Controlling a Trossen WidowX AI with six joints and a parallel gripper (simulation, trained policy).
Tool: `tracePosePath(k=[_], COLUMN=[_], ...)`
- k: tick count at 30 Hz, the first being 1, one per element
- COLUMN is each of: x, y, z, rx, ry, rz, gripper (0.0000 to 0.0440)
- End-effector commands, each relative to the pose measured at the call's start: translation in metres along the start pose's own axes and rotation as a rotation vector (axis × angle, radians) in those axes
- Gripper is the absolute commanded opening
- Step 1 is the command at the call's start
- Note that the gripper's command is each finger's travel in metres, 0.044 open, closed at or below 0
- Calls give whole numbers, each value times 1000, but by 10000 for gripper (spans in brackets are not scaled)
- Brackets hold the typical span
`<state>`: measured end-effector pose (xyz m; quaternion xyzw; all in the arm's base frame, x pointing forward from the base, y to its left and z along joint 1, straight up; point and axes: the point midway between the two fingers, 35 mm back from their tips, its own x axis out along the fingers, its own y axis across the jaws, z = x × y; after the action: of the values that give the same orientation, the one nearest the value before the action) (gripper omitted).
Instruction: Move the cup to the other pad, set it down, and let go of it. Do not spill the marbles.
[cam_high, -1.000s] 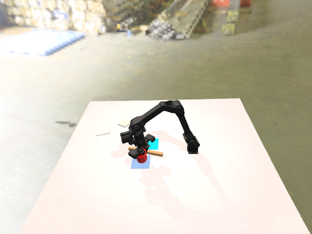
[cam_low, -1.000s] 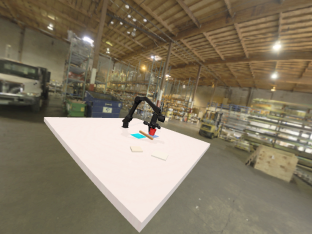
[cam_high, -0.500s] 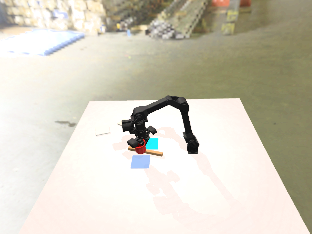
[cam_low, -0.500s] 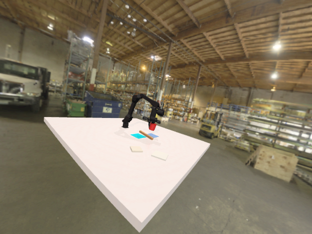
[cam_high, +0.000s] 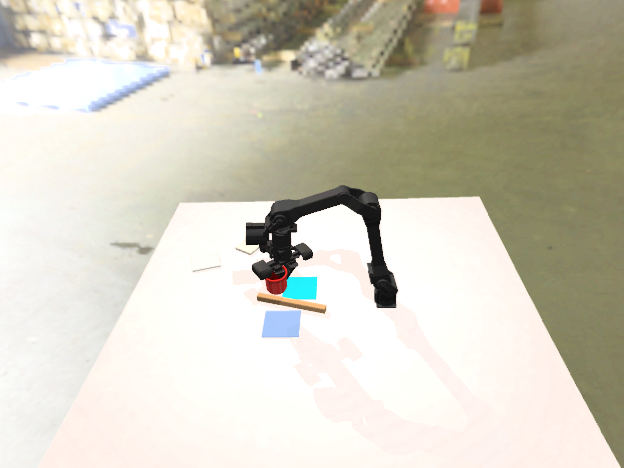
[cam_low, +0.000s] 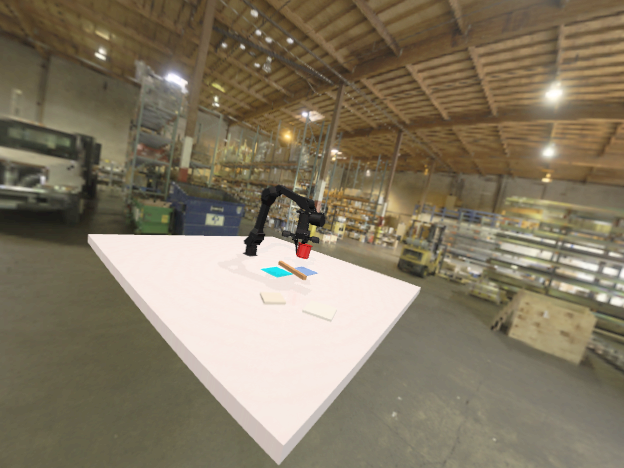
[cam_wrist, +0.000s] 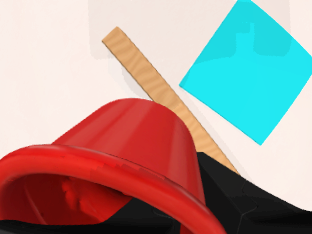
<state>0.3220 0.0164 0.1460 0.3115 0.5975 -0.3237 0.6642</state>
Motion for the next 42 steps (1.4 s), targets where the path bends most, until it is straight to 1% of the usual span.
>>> tracePosePath(k=[1, 11, 23, 32, 42], x=[-3, 0, 14, 30, 54], y=[-5, -23, -45, -61, -76], z=[8, 31, 49, 53, 47], rx=[17, 84, 151, 189, 219], ry=[-17, -50, -73, -80, -75], rz=[17, 38, 44, 40, 29], gripper=[0, 0, 0, 0, 0])
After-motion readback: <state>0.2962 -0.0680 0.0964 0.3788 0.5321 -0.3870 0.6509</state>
